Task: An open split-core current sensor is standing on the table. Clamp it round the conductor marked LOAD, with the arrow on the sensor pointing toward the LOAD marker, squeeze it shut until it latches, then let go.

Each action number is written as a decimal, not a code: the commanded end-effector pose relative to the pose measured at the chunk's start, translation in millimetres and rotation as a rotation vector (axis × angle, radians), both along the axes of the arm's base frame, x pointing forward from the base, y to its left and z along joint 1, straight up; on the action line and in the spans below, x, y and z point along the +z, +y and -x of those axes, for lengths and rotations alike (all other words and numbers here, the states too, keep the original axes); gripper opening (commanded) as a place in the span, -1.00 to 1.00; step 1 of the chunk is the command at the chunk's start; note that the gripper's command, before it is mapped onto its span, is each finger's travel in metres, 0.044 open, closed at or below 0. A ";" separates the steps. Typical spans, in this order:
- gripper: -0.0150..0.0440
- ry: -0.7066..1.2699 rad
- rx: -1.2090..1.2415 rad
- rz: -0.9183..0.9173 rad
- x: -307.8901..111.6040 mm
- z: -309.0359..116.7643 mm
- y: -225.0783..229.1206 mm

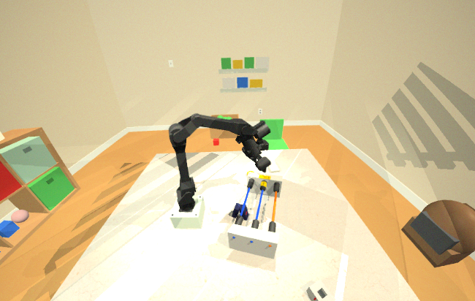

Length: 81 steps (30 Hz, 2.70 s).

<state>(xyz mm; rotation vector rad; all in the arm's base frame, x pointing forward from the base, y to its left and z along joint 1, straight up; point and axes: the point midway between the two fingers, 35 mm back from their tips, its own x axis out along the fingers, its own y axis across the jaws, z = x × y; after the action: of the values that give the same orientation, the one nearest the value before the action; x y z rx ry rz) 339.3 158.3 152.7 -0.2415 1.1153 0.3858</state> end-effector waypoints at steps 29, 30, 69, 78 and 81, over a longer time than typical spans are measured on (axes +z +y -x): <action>0.62 0.159 -0.712 0.008 -90.9 103.3 -126.5; 0.62 0.159 -0.712 0.008 -92.4 102.7 -126.6; 0.35 0.151 -0.716 0.003 -135.9 89.6 -130.2; 0.14 0.151 -0.716 0.003 -135.9 89.6 -130.2; 0.08 0.151 -0.716 0.003 -135.9 89.6 -130.2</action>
<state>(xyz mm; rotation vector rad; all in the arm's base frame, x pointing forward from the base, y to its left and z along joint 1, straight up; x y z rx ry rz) 249.8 27.4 16.6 0.1899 1.2689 -0.2432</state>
